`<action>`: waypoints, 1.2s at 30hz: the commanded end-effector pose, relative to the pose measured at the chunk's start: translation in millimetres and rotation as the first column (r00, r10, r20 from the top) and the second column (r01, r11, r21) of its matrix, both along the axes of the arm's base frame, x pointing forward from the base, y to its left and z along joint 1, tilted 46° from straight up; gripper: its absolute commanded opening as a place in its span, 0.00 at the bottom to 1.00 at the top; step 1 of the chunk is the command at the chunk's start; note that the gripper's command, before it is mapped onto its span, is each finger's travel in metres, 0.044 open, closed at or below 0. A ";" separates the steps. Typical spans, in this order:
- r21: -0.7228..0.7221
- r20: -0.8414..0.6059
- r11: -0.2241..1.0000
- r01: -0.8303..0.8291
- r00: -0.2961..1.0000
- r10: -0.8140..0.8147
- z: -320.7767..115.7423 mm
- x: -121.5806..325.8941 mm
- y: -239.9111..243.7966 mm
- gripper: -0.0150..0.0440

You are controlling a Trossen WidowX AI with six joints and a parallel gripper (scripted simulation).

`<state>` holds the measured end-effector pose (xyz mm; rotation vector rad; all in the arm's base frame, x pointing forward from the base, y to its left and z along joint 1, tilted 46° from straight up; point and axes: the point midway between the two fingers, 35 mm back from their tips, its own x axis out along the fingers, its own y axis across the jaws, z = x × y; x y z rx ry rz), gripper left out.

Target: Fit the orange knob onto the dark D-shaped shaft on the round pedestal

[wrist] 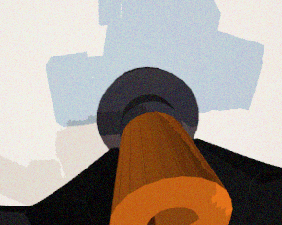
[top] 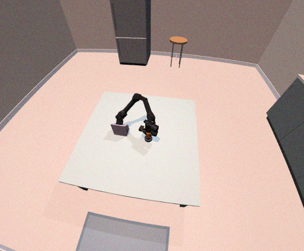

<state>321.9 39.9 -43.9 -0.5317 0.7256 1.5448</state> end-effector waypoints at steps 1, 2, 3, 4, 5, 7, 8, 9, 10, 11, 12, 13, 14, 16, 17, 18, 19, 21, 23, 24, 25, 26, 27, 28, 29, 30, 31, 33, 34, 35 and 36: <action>0.002 0.002 1.000 0.001 1.000 -0.001 -0.4 0.3 0.4 0.25; 0.002 0.002 1.000 0.001 1.000 -0.001 -0.4 0.3 0.4 0.25; 0.003 0.006 1.000 -0.003 1.000 0.003 -0.4 0.3 0.4 0.25; 0.004 0.012 1.000 -0.009 1.000 0.009 -0.4 0.3 0.4 0.25; 0.005 0.020 1.000 -0.017 1.000 0.016 -0.4 0.3 0.5 0.25; 0.006 0.031 1.000 -0.028 0.999 0.028 -0.2 0.5 0.7 0.25; 0.006 0.031 1.000 -0.028 0.999 0.028 -0.2 0.5 0.7 0.25; 0.006 0.031 1.000 -0.028 0.999 0.028 -0.2 0.5 0.7 0.25; 0.006 0.028 1.000 -0.025 0.999 0.025 -0.2 0.5 0.7 0.25; 0.006 0.024 1.000 -0.021 1.000 0.021 -0.2 0.6 0.8 0.25; 0.005 0.019 1.000 -0.016 1.000 0.016 -0.2 0.6 0.8 0.25; 0.004 0.013 1.000 -0.010 1.000 0.010 -0.2 0.6 0.8 0.25; 0.003 0.007 1.000 -0.004 1.000 0.004 -1.2 0.5 1.8 0.25; 0.001 -0.006 1.000 0.010 1.000 -0.010 -2.7 0.3 3.2 0.25; 0.001 -0.011 1.000 0.015 1.000 -0.015 -3.2 0.1 3.6 0.25; 0.000 -0.016 1.000 0.020 1.000 -0.020 -3.7 -0.1 4.0 0.25; -0.001 -0.021 1.000 0.025 0.999 -0.025 -4.2 -0.3 4.4 0.25; -0.003 -0.031 0.999 0.034 0.999 -0.035 -5.2 -0.8 5.3 0.25; -0.005 -0.041 0.999 0.044 0.998 -0.045 -6.1 -1.3 6.2 0.25; -0.005 -0.042 0.999 0.045 0.998 -0.046 -6.8 -1.6 6.9 0.25; -0.004 -0.039 0.999 0.043 0.998 -0.043 -7.2 -1.9 7.3 0.25; -0.003 -0.035 0.999 0.039 0.999 -0.039 -7.7 -2.1 7.8 0.25; -0.002 -0.030 0.999 0.034 0.999 -0.034 -8.3 -2.3 8.4 0.25; -0.001 -0.025 1.000 0.029 0.999 -0.029 -8.8 -2.5 8.9 0.25; -0.001 -0.020 1.000 0.024 1.000 -0.024 -9.3 -2.6 9.5 0.25; 0.000 -0.016 1.000 0.019 1.000 -0.019 -9.7 -2.6 10.0 0.25; 0.001 -0.011 1.000 0.014 1.000 -0.014 -10.2 -2.7 10.6 0.25; 0.002 -0.003 1.000 0.006 1.000 -0.006 -10.5 -2.6 11.0 0.25; 0.003 0.003 1.000 0.000 1.000 0.000 -10.5 -2.5 11.0 0.25; -0.003 -0.010 1.000 0.013 1.000 -0.013 -9.5 -1.8 9.8 0.25; -0.003 -0.010 1.000 0.013 1.000 -0.013 -9.5 -1.8 9.8 0.25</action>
